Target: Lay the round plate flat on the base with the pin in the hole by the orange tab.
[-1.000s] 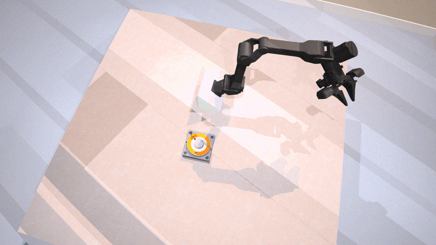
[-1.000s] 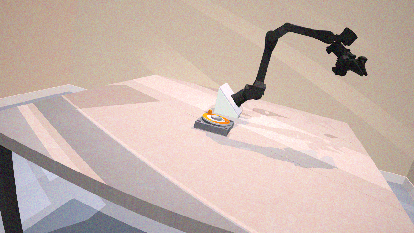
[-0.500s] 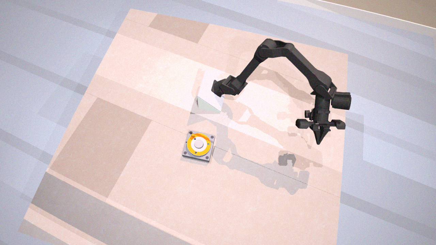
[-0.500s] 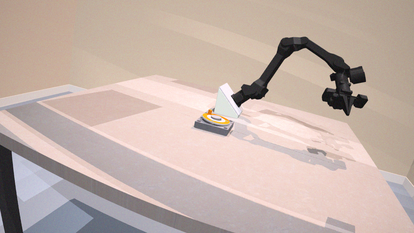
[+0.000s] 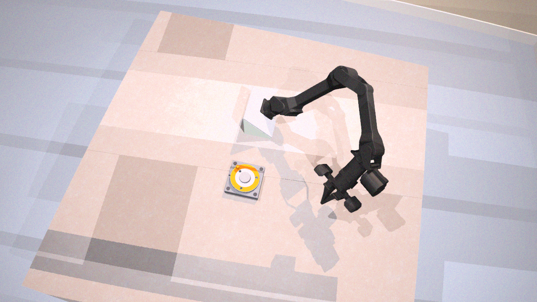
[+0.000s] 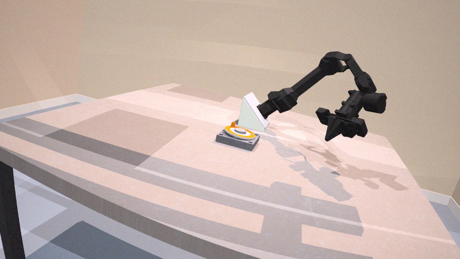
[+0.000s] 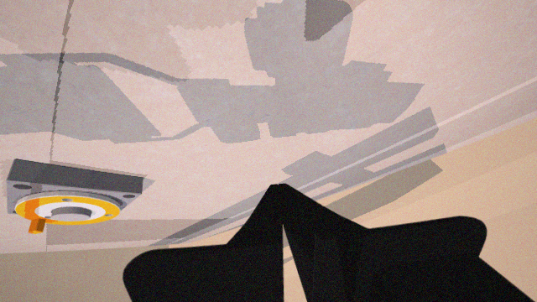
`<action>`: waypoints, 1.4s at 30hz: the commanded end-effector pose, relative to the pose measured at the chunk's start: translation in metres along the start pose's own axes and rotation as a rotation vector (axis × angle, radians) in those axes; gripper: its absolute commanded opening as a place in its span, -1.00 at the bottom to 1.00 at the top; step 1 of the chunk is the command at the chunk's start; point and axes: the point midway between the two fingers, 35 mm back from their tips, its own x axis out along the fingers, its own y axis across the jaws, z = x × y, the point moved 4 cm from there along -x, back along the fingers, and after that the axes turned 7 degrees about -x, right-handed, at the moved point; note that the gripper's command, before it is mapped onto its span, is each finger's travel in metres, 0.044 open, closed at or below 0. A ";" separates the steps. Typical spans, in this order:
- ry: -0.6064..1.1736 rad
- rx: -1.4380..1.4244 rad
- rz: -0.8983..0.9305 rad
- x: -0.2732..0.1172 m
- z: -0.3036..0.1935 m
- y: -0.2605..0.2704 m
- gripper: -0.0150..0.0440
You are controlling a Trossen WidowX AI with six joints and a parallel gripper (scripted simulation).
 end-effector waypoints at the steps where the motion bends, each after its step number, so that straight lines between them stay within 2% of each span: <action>1: -0.028 0.169 0.126 0.028 -0.022 0.027 -0.49; 6: -0.070 0.557 0.367 0.072 -0.067 0.091 -0.49; 8: -0.073 0.612 0.395 0.075 -0.073 0.100 -0.49; 13: -0.108 1.035 0.576 0.092 -0.105 0.165 -0.49; 17: -0.139 1.265 0.655 0.096 -0.115 0.196 -0.49; 22: -0.224 1.776 0.799 0.098 -0.127 0.258 -0.49; 24: -0.237 1.852 0.819 0.097 -0.128 0.266 -0.49; 28: -0.311 2.220 0.914 0.093 -0.132 0.301 -0.49; 36: -0.316 2.239 0.918 0.093 -0.132 0.303 -0.49; 42: -0.316 2.239 0.918 0.112 -0.115 0.303 -0.49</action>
